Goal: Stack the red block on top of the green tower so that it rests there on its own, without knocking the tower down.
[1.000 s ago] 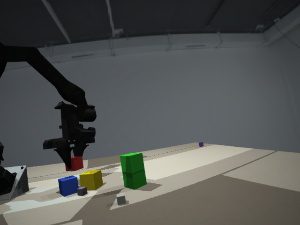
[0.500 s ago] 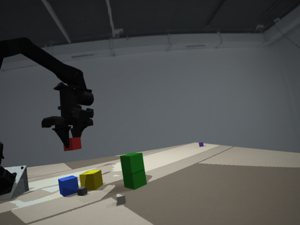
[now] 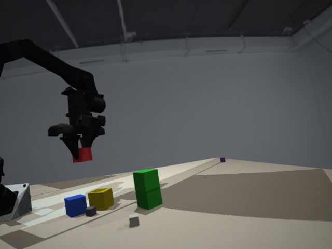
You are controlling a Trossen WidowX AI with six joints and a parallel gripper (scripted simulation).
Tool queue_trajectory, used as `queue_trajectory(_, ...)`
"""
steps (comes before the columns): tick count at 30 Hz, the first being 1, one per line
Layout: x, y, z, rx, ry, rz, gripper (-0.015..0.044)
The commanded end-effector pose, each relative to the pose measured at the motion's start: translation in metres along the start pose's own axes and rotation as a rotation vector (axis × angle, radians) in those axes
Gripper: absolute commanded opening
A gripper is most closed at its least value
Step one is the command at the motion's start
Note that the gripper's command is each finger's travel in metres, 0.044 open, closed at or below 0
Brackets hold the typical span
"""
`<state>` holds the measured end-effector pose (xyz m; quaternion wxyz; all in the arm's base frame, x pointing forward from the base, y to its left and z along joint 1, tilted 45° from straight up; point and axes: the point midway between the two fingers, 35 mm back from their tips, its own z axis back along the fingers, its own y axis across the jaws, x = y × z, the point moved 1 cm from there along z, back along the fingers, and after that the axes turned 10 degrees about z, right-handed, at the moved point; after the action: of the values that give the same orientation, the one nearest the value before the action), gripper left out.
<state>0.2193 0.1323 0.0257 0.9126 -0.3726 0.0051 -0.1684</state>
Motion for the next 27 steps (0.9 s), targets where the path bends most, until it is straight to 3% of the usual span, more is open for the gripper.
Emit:
queue_trajectory(1, 0.023, -0.002, 0.004, 0.019, -0.001, -0.015, 0.0)
queue_trajectory(27, 0.175, -0.059, 0.007, 0.028, -0.04, -0.017, 0.0)
